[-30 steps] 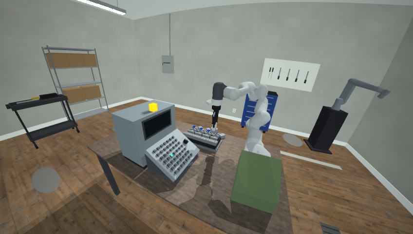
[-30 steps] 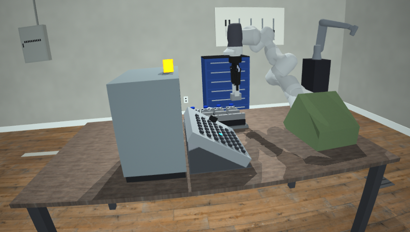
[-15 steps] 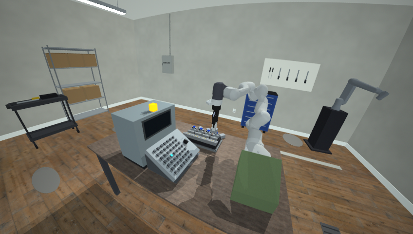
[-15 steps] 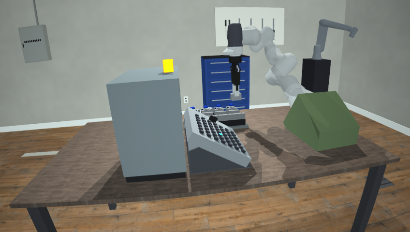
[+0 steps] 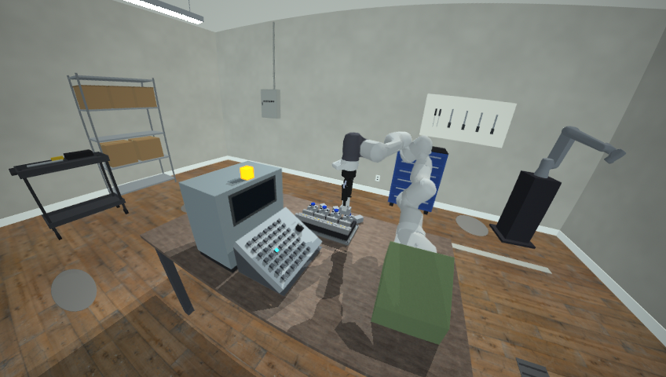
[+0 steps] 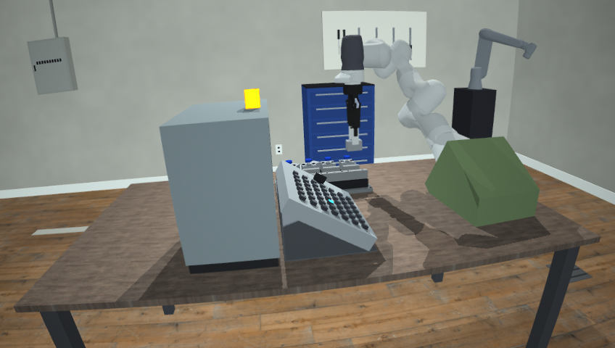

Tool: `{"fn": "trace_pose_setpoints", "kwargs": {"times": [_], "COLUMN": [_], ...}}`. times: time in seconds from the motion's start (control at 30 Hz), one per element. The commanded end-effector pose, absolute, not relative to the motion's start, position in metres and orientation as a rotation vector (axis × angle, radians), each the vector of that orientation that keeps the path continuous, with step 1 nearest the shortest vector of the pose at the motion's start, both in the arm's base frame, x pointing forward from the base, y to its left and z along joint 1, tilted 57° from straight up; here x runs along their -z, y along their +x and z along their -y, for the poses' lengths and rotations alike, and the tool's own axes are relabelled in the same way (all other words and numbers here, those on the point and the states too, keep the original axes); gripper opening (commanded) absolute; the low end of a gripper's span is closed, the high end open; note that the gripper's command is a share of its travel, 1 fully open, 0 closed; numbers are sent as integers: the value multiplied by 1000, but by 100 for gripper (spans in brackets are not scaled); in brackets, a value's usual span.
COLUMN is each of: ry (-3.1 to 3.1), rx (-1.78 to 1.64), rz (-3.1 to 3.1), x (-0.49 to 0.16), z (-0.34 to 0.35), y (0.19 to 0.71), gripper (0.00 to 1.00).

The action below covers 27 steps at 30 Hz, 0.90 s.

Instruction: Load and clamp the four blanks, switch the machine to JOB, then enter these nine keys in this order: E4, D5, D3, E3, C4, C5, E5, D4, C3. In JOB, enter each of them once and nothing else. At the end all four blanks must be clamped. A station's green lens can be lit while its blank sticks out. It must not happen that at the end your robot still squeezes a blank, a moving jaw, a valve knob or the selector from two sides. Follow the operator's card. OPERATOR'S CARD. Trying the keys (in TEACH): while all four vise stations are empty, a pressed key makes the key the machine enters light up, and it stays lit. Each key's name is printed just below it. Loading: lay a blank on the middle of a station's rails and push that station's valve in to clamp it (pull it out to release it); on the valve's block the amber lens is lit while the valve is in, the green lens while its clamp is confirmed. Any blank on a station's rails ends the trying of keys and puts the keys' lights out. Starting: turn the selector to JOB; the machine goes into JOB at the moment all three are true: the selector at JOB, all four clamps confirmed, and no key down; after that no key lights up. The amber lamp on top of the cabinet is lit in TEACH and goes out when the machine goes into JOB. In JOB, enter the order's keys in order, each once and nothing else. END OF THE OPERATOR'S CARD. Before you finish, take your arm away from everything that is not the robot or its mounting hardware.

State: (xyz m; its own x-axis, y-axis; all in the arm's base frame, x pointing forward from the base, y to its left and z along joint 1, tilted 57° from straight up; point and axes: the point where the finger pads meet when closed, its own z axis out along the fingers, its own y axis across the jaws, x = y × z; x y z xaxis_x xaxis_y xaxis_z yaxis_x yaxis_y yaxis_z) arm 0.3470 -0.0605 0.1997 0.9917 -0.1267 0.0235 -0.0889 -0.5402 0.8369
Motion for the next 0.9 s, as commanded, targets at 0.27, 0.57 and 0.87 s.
{"fn": "trace_pose_setpoints", "kwargs": {"times": [0.27, 0.57, 0.87], "ry": [2142, 2142, 2142], "rx": [29, 29, 29], "rz": [160, 160, 160], "x": [-201, -201, -201], "z": [56, 56, 56], "y": [352, 353, 353], "gripper": [0, 0, 0]}}
